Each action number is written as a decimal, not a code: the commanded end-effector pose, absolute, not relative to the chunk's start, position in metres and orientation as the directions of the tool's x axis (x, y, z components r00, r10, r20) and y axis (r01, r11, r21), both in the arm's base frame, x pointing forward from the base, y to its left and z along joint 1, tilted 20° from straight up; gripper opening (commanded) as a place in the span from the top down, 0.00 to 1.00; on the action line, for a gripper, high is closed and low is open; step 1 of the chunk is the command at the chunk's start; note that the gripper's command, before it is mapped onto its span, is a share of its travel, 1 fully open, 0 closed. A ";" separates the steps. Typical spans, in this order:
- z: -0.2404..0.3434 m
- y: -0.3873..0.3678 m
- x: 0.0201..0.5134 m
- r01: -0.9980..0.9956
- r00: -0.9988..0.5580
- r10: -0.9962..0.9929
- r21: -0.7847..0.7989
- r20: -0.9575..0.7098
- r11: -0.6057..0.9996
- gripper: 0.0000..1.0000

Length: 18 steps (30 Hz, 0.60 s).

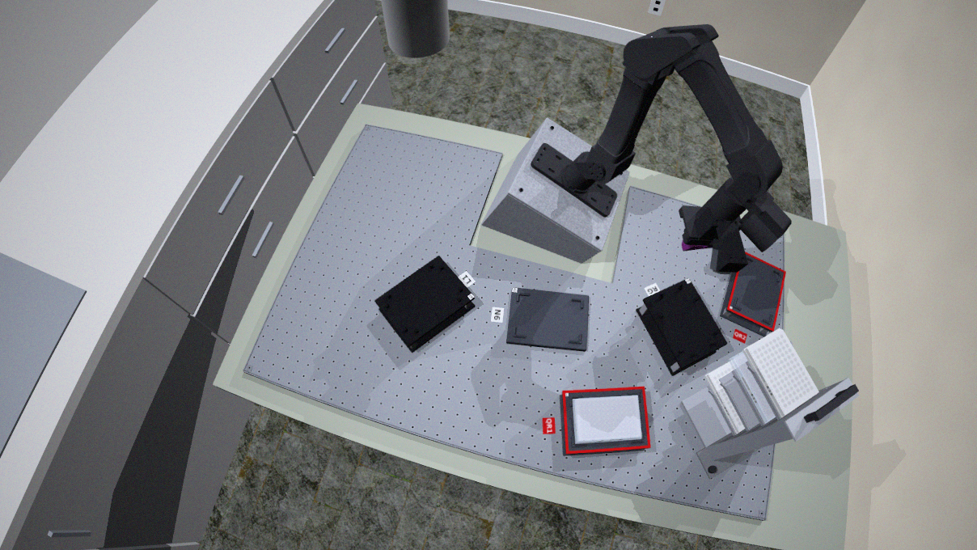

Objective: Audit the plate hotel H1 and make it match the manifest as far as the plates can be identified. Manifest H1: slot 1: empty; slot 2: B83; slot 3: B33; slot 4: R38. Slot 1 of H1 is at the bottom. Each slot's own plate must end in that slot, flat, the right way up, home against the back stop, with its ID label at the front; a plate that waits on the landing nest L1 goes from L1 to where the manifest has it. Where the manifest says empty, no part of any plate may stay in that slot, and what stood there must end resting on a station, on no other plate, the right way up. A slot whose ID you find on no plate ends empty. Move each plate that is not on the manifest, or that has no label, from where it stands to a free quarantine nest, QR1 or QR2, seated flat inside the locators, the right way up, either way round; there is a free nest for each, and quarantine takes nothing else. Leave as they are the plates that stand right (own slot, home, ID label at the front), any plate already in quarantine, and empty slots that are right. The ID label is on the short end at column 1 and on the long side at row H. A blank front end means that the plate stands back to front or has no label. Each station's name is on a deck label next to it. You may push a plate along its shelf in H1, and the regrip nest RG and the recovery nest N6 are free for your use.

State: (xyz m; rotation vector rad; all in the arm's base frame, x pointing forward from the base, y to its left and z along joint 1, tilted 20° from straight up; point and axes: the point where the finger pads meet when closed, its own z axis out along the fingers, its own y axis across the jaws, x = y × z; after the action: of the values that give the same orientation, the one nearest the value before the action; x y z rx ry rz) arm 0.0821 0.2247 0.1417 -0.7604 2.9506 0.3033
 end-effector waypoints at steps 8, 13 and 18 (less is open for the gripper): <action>0.149 0.223 0.111 -0.473 -0.881 -0.461 0.176 -0.106 0.864 1.00; 0.148 0.218 0.127 -0.472 -0.881 -0.460 0.176 -0.107 0.864 1.00; 0.147 0.211 0.142 -0.452 -0.892 -0.442 0.178 -0.093 0.874 1.00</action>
State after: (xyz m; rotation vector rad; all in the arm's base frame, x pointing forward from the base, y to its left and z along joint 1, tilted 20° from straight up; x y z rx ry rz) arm 0.1326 0.2102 0.1390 -0.6765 3.0111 0.2833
